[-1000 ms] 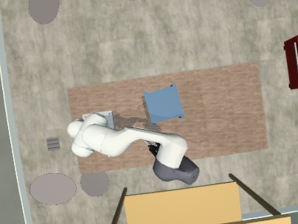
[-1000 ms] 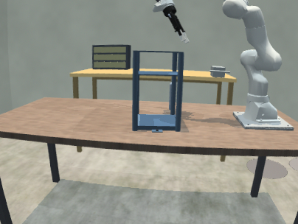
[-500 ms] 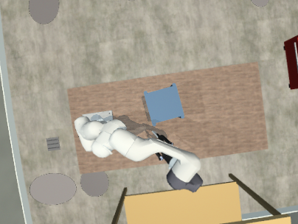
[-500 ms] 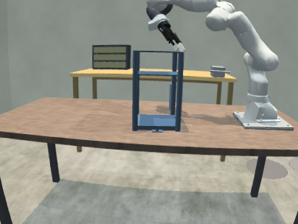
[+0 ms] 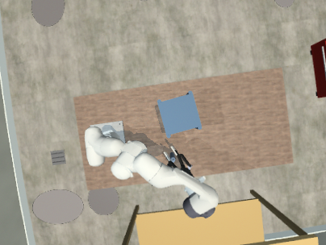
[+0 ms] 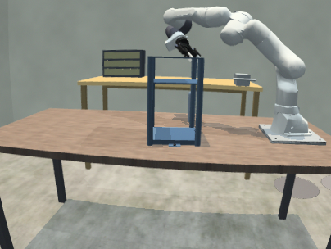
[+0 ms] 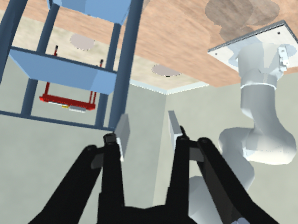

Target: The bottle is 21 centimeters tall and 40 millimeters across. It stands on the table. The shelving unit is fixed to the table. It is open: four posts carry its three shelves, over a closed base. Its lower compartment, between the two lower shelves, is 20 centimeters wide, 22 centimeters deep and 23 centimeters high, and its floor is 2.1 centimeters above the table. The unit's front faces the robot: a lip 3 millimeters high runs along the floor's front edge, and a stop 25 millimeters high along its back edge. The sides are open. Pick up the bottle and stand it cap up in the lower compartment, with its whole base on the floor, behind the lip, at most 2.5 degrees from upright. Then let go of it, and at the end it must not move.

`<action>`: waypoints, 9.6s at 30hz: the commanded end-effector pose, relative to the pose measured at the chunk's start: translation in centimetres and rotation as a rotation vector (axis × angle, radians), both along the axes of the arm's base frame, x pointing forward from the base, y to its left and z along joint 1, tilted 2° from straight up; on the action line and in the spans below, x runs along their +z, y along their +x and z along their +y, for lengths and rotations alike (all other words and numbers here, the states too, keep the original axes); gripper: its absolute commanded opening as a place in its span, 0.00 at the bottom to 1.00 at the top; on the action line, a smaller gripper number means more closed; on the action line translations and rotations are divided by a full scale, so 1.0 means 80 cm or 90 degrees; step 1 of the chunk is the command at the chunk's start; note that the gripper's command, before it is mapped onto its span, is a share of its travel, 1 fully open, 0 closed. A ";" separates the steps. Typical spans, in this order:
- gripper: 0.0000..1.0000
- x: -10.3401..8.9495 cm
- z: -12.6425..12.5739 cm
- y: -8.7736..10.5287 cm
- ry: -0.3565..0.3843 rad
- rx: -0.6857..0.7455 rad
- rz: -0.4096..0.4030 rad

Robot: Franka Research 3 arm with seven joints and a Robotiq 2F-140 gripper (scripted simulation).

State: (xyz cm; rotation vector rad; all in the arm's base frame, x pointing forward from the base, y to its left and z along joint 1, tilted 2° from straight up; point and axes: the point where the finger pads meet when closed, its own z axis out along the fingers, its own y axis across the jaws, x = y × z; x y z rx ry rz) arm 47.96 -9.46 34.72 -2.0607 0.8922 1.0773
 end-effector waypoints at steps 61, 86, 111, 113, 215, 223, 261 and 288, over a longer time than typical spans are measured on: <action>0.35 -0.051 -0.115 0.014 0.255 -0.247 0.242; 0.35 -0.128 -0.113 0.015 0.255 -0.247 0.242; 0.35 -0.218 -0.111 0.017 0.255 -0.247 0.242; 0.35 -0.221 -0.111 0.017 0.255 -0.247 0.242; 0.35 -0.312 -0.109 0.019 0.255 -0.247 0.242; 0.00 -0.312 -0.109 0.019 0.255 -0.247 0.242; 0.00 -0.308 -0.109 0.019 0.255 -0.247 0.242; 0.00 -0.266 -0.110 0.019 0.255 -0.247 0.242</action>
